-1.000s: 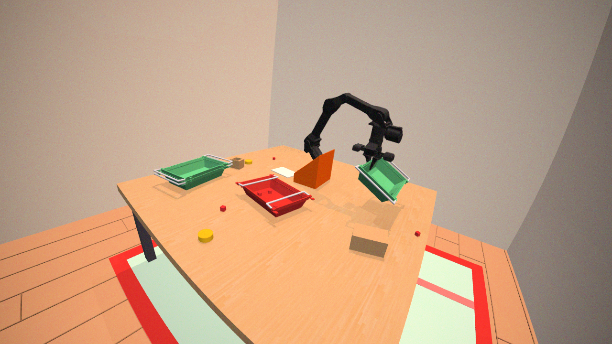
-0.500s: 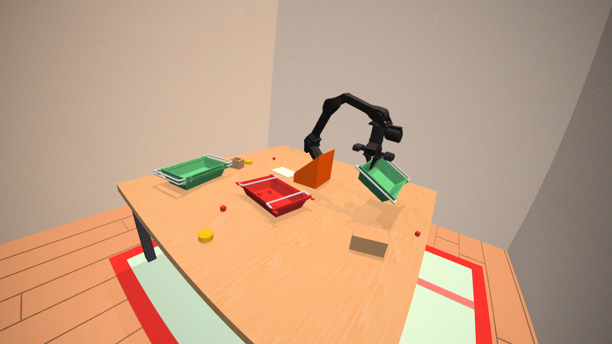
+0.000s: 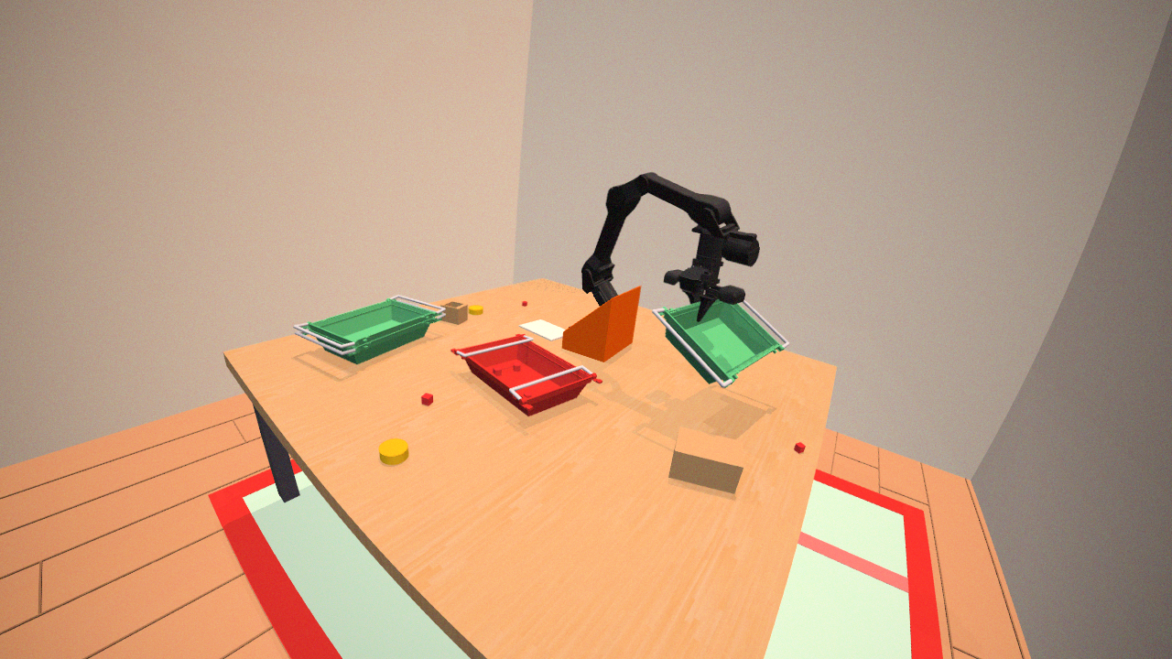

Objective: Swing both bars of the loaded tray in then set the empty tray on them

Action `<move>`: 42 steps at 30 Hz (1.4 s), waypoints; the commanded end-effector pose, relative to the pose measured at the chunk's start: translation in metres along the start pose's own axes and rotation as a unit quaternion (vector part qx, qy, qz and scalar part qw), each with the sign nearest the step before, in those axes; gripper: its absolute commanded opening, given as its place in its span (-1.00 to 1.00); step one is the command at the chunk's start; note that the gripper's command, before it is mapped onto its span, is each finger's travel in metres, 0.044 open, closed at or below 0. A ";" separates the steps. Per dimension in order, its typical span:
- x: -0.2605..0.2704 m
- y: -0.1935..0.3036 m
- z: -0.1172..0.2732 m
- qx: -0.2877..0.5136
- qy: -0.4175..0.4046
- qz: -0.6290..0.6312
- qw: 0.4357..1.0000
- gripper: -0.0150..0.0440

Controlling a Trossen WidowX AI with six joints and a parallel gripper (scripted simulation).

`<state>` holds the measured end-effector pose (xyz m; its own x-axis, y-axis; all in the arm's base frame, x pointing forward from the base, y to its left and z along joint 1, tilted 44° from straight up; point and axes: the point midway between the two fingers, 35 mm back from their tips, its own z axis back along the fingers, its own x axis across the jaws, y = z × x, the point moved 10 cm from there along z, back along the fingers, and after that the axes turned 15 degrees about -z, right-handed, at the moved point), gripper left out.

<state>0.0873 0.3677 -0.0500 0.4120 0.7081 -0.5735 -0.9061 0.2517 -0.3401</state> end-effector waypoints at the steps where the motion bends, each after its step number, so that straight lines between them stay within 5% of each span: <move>1: -0.003 -0.016 0.011 0.003 -0.015 -0.034 0.999 -0.49; 42: -0.051 -0.176 0.026 0.013 -0.027 -0.364 0.931 -0.49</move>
<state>0.2171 0.3074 0.0463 0.8935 0.3962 -0.2115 -0.4388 0.6703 -0.5984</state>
